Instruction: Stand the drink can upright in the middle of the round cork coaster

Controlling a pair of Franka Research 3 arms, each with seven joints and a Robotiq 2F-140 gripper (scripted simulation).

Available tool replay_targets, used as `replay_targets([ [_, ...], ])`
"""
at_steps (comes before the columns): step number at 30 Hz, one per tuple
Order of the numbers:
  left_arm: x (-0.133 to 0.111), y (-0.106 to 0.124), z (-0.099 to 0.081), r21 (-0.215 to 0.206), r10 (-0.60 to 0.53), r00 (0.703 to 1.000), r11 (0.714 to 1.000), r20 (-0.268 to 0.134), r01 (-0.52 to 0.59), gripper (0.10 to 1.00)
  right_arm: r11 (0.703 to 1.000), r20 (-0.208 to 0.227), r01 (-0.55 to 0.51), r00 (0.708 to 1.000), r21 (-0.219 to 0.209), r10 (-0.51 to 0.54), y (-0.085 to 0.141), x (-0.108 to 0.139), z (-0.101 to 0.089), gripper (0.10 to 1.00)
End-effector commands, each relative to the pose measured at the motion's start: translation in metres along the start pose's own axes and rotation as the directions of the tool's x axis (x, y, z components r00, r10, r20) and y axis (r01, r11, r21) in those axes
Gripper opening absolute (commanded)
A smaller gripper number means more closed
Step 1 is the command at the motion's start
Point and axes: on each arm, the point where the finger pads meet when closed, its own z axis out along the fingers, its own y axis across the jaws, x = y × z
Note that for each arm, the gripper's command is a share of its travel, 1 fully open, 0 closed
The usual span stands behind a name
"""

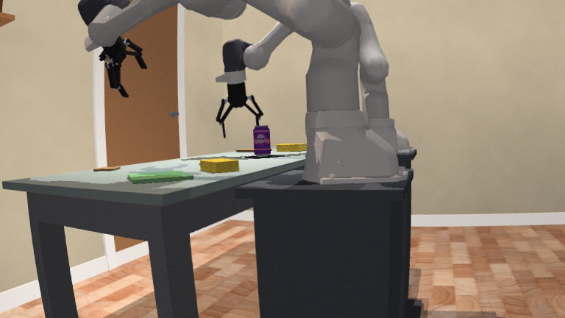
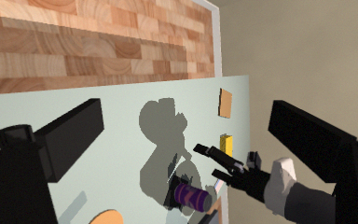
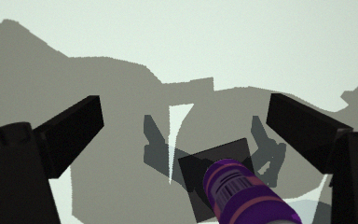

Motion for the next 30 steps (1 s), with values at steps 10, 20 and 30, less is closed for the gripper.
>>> replay_targets([
  [10, 0.023, -0.069, -0.095, 0.094, 0.003, 0.998, 0.996, -0.068, 0.004, 1.0, 1.0, 0.0, 0.0, 1.0, 0.0, 0.0, 0.0, 0.0, 0.0, 1.0],
  [20, 0.026, -0.164, -0.236, 0.242, -0.004, 0.988, 0.969, -0.154, 0.041, 1.0, 1.0, 0.0, 0.0, 1.0, 0.0, 0.0, 0.0, 0.0, 0.0, 1.0],
  [30, 0.01, -0.217, -0.32, 0.307, -0.012, 0.982, 0.949, -0.186, 0.07, 1.0, 1.0, 0.0, 0.0, 1.0, 0.0, 0.0, 0.0, 0.0, 0.0, 1.0],
])
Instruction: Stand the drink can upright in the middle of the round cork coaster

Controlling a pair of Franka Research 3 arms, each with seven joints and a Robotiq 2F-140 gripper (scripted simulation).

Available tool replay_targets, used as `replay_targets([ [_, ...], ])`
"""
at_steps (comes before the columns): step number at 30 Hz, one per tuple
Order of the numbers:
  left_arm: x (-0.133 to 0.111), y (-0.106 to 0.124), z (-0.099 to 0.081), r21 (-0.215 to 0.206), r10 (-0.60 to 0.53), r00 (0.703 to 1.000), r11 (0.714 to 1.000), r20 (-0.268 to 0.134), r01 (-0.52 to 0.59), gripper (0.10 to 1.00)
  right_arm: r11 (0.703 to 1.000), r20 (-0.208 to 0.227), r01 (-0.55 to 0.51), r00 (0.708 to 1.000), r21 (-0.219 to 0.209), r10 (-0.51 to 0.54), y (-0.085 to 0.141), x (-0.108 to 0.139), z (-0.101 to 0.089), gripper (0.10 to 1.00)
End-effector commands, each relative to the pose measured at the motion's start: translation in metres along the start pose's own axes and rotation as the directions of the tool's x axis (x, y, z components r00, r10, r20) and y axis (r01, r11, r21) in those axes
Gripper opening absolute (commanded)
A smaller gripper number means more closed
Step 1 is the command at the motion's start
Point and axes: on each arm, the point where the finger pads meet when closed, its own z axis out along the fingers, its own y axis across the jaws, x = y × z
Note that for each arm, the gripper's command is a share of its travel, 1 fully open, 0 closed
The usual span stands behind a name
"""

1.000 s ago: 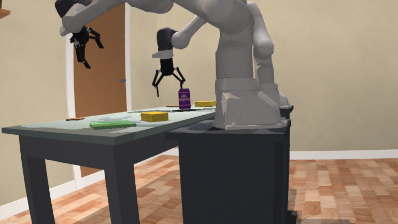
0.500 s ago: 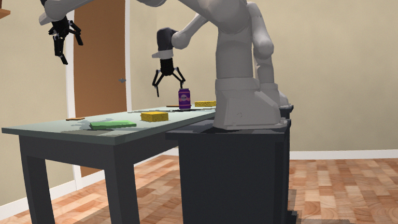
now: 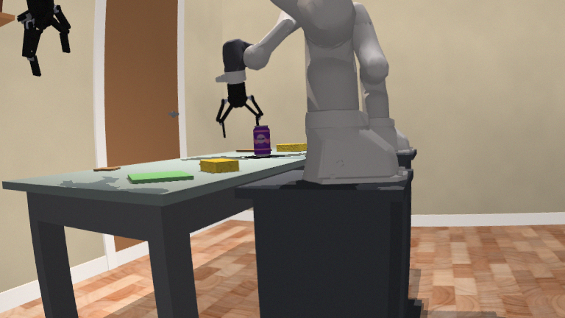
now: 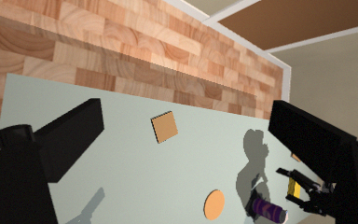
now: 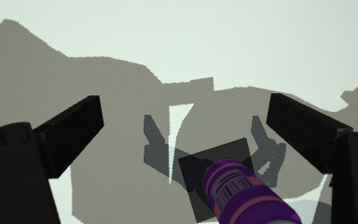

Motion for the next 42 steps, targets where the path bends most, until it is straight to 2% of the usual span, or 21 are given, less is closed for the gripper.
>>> replay_targets([
  [1, -0.01, -0.013, -0.011, 0.017, 0.064, 0.998, 0.998, 0.012, -0.064, 1.0, 1.0, 0.0, 0.0, 1.0, 0.0, 0.0, 0.0, 0.0, 0.0, 1.0],
  [15, -0.014, -0.064, -0.056, 0.076, 0.046, 0.999, 0.996, -0.006, -0.046, 1.0, 1.0, 0.0, 0.0, 1.0, 0.0, 0.0, 0.0, 0.0, 0.0, 1.0],
  [17, -0.014, -0.064, -0.056, 0.076, 0.046, 0.999, 0.996, -0.006, -0.046, 1.0, 1.0, 0.0, 0.0, 1.0, 0.0, 0.0, 0.0, 0.0, 0.0, 1.0],
  [18, -0.016, -0.074, -0.065, 0.088, 0.043, 0.999, 0.995, -0.009, -0.042, 1.0, 1.0, 0.0, 0.0, 1.0, 0.0, 0.0, 0.0, 0.0, 0.0, 1.0],
  [32, -0.028, -0.122, -0.112, 0.145, 0.023, 0.999, 0.989, -0.024, -0.019, 1.0, 1.0, 0.0, 0.0, 1.0, 0.0, 0.0, 0.0, 0.0, 0.0, 1.0],
  [34, -0.028, -0.122, -0.112, 0.145, 0.023, 0.999, 0.989, -0.024, -0.019, 1.0, 1.0, 0.0, 0.0, 1.0, 0.0, 0.0, 0.0, 0.0, 0.0, 1.0],
  [35, -0.031, -0.132, -0.121, 0.157, 0.018, 0.999, 0.988, -0.027, -0.014, 1.0, 1.0, 0.0, 0.0, 1.0, 0.0, 0.0, 0.0, 0.0, 0.0, 1.0],
  [42, -0.039, -0.154, -0.143, 0.183, 0.008, 0.999, 0.983, -0.033, -0.002, 1.0, 1.0, 0.0, 0.0, 1.0, 0.0, 0.0, 0.0, 0.0, 0.0, 1.0],
])
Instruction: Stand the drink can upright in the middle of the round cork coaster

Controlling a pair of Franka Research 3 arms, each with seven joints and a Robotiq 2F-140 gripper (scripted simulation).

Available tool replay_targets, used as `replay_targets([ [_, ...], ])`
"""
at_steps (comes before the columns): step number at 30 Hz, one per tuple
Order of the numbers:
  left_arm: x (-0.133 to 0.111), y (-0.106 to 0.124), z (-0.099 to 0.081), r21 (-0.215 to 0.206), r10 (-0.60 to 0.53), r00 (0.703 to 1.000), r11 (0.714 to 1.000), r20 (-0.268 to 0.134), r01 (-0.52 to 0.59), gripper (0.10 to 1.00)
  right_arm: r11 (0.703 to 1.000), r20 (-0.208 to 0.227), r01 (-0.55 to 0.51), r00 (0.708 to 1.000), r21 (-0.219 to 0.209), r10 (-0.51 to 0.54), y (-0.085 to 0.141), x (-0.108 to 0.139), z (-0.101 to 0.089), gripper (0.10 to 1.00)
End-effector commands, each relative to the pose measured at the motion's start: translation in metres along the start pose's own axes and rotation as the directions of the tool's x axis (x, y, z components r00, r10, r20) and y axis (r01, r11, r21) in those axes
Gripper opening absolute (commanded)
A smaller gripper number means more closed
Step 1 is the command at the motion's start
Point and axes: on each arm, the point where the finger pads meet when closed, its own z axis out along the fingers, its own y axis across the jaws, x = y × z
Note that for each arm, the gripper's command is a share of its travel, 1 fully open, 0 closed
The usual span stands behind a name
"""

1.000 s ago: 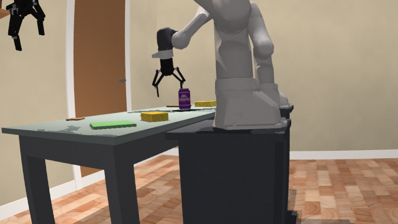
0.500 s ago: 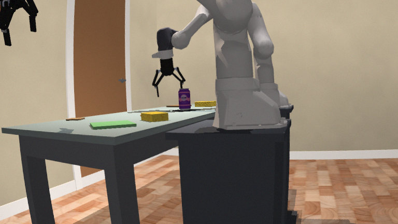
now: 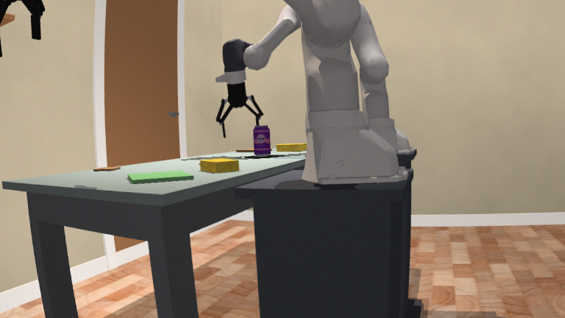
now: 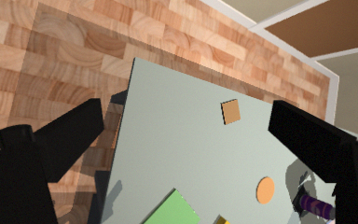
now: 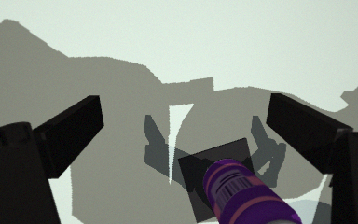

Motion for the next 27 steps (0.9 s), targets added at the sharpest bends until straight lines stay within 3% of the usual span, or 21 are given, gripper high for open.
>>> replay_targets([
  [1, -0.006, -0.015, -0.011, 0.019, 0.02, 1.0, 1.0, 0.002, -0.02, 1.0, 1.0, 0.0, 0.0, 1.0, 0.0, 0.0, 0.0, 0.0, 0.0, 1.0],
  [27, -0.046, -0.108, -0.083, 0.122, -0.03, 1.0, 0.992, -0.008, 0.031, 1.0, 1.0, 0.0, 0.0, 1.0, 0.0, 0.0, 0.0, 0.0, 0.0, 1.0],
])
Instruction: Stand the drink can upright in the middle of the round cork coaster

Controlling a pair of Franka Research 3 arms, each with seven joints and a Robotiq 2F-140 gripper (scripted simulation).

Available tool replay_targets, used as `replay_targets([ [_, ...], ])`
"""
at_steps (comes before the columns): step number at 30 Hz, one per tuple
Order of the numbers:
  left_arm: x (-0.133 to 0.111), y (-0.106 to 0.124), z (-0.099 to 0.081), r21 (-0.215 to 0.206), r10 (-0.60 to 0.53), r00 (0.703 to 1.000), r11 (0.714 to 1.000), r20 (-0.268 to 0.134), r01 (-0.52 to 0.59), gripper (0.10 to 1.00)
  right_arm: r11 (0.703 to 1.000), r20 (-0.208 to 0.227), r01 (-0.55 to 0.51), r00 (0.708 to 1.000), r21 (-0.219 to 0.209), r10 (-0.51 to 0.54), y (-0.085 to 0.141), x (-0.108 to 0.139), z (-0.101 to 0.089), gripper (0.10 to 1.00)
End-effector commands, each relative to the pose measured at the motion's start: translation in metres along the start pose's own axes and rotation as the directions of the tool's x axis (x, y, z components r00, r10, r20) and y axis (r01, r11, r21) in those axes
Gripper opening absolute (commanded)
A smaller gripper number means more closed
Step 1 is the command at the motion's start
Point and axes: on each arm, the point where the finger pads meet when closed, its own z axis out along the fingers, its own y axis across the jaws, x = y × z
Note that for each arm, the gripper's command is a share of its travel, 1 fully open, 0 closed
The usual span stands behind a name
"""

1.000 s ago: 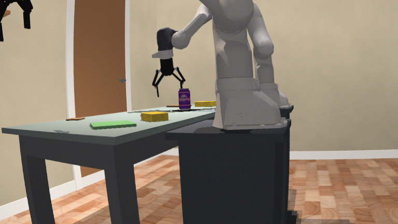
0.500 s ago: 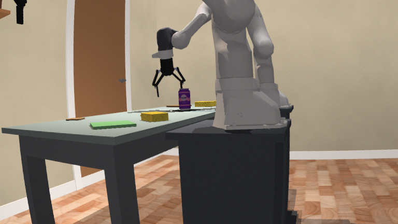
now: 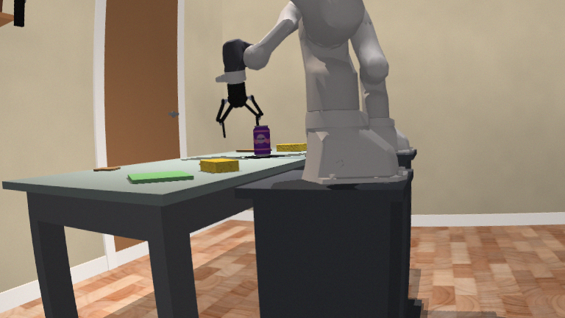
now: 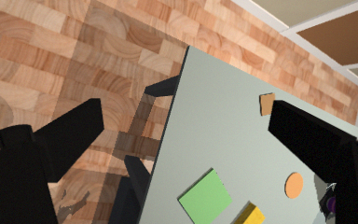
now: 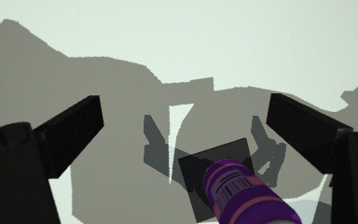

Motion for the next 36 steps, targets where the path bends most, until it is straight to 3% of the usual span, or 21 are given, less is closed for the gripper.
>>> replay_targets([
  [1, -0.008, -0.015, -0.01, 0.017, 0.017, 1.0, 1.0, 0.005, -0.017, 1.0, 1.0, 0.0, 0.0, 1.0, 0.0, 0.0, 0.0, 0.0, 0.0, 1.0],
  [36, -0.082, -0.131, -0.093, 0.145, -0.064, 0.998, 0.987, 0.011, 0.061, 1.0, 1.0, 0.0, 0.0, 1.0, 0.0, 0.0, 0.0, 0.0, 0.0, 1.0],
])
